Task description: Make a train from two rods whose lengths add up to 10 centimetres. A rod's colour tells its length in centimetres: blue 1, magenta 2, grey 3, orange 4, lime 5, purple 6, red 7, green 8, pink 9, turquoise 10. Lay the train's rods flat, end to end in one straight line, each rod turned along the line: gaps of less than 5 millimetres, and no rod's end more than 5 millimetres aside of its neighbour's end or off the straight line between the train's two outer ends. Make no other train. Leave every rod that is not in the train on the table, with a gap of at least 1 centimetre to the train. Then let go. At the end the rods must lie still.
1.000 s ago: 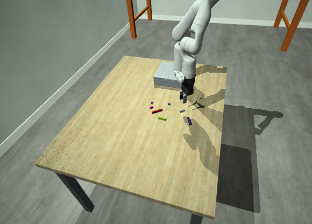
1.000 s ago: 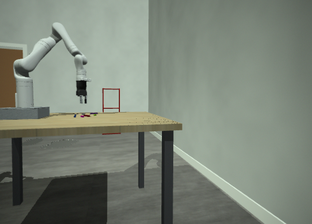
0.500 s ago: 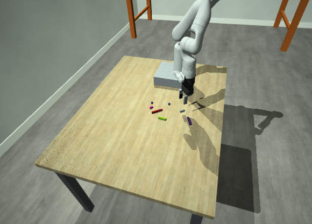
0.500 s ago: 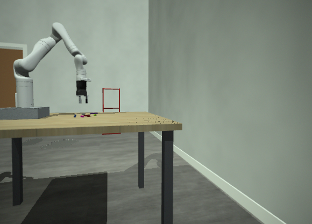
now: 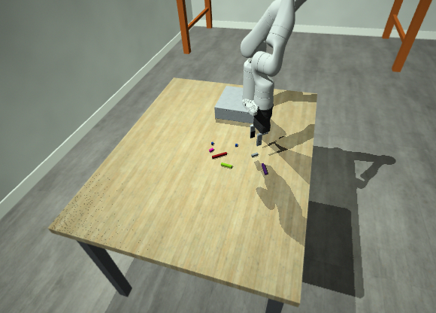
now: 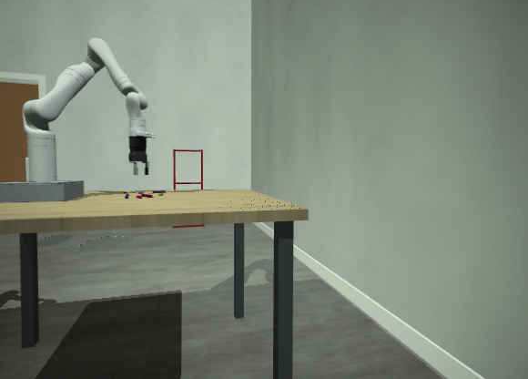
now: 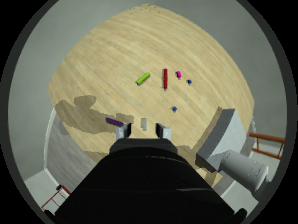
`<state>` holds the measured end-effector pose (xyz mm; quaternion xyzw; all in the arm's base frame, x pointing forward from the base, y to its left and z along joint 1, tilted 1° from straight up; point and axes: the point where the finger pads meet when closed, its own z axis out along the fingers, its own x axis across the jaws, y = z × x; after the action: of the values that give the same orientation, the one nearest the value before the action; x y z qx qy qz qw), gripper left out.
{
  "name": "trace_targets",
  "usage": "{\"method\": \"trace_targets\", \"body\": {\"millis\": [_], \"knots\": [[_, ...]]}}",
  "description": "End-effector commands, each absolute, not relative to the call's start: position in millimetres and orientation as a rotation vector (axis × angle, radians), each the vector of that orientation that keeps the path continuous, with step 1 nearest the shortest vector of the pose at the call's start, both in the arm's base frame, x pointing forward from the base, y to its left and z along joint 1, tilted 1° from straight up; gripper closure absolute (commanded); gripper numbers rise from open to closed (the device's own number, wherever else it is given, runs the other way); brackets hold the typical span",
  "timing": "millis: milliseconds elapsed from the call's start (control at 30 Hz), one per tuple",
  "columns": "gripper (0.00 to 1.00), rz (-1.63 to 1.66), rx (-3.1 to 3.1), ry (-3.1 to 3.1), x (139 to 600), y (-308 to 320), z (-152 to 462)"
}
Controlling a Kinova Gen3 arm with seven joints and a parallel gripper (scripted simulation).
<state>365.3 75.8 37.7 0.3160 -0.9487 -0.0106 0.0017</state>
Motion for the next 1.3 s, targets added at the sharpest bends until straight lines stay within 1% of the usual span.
{"method": "trace_targets", "body": {"millis": [0,500,967,1267], "knots": [[0.0,-0.039,1.027,-2.958,365,75,38],[0.0,-0.042,1.213,-2.868,367,68,35],[0.0,-0.06,1.541,-2.674,370,55,28],[0.0,-0.088,1.862,-2.437,373,43,22]]}}
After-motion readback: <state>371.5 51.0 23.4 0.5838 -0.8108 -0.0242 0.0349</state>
